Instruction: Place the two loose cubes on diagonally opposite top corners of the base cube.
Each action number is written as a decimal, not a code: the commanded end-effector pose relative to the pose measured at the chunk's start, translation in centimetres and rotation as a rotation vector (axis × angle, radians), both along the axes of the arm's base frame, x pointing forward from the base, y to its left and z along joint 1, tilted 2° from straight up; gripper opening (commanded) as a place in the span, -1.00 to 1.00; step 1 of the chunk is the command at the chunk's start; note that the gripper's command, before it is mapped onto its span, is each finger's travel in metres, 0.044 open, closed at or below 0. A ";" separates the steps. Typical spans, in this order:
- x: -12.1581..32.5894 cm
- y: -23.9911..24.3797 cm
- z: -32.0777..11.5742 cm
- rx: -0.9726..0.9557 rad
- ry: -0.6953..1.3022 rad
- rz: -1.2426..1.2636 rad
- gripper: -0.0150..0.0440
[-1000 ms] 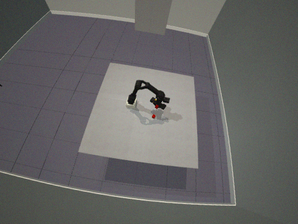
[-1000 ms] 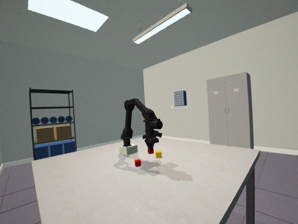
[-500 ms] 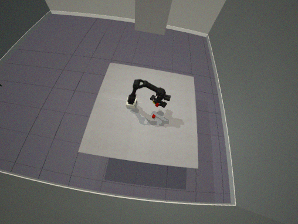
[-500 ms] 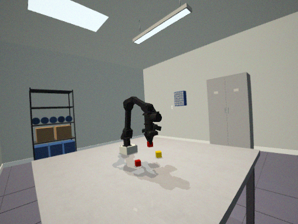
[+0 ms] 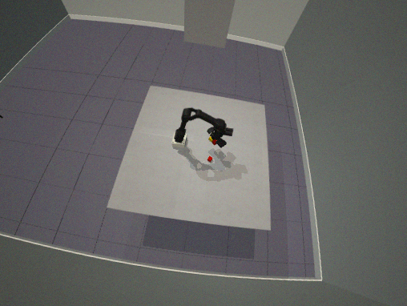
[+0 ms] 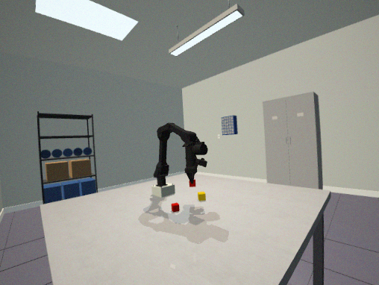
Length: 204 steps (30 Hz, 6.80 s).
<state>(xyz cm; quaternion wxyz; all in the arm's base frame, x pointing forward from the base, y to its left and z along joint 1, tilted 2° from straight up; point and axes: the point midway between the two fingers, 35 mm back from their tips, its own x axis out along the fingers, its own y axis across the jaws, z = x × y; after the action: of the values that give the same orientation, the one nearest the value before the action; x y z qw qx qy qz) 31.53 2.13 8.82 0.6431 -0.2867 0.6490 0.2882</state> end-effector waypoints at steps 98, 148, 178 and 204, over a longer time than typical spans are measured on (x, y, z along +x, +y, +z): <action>-2.5 7.0 -6.0 -0.024 0.013 -2.216 -0.14; -2.2 6.7 -3.2 -0.020 0.006 -2.180 0.38; 0.1 -2.7 -1.3 -0.009 0.002 -0.839 0.41; -0.5 -11.4 0.3 0.000 0.009 0.330 0.41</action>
<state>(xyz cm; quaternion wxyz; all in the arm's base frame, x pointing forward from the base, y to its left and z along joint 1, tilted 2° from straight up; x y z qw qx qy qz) 31.22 -8.33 8.93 0.6082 -0.3507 0.6171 0.3553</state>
